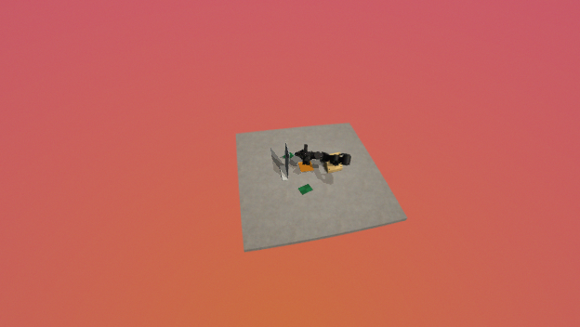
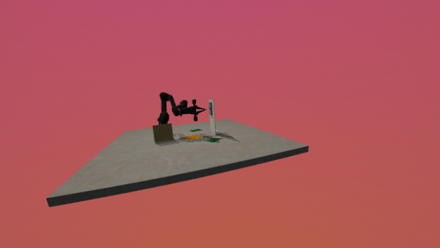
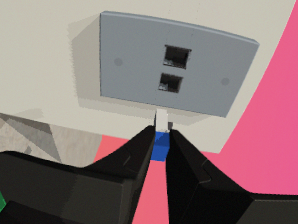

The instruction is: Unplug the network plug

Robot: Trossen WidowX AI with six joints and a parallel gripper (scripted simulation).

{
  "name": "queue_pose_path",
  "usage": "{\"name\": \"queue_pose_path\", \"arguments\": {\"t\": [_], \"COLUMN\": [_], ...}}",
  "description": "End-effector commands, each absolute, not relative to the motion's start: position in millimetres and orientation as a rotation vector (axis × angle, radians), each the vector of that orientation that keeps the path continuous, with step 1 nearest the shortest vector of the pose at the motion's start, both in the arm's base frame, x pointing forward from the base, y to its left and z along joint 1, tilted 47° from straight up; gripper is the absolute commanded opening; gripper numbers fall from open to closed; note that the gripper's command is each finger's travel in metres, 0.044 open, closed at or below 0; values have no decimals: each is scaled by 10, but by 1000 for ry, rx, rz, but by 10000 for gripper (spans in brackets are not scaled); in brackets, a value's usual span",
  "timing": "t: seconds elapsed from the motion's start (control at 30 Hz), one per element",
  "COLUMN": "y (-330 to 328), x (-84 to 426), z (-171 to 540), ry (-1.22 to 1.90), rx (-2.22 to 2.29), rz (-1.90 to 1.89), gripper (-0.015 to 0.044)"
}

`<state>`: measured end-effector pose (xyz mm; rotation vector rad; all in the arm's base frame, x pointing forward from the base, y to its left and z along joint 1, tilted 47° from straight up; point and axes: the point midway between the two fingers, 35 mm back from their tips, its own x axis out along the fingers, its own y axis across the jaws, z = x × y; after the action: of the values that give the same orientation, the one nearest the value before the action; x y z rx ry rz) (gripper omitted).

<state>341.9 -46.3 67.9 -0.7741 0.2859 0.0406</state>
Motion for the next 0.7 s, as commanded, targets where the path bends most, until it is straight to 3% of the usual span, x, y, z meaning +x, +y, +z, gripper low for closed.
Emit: {"name": "queue_pose_path", "arguments": {"t": [0.0, 0.67], "y": [-461, -495], "x": [3384, 3257], "z": [685, 676], "ry": [282, 283], "rx": [-779, -779], "rz": [44, 44], "gripper": [0, 0]}}
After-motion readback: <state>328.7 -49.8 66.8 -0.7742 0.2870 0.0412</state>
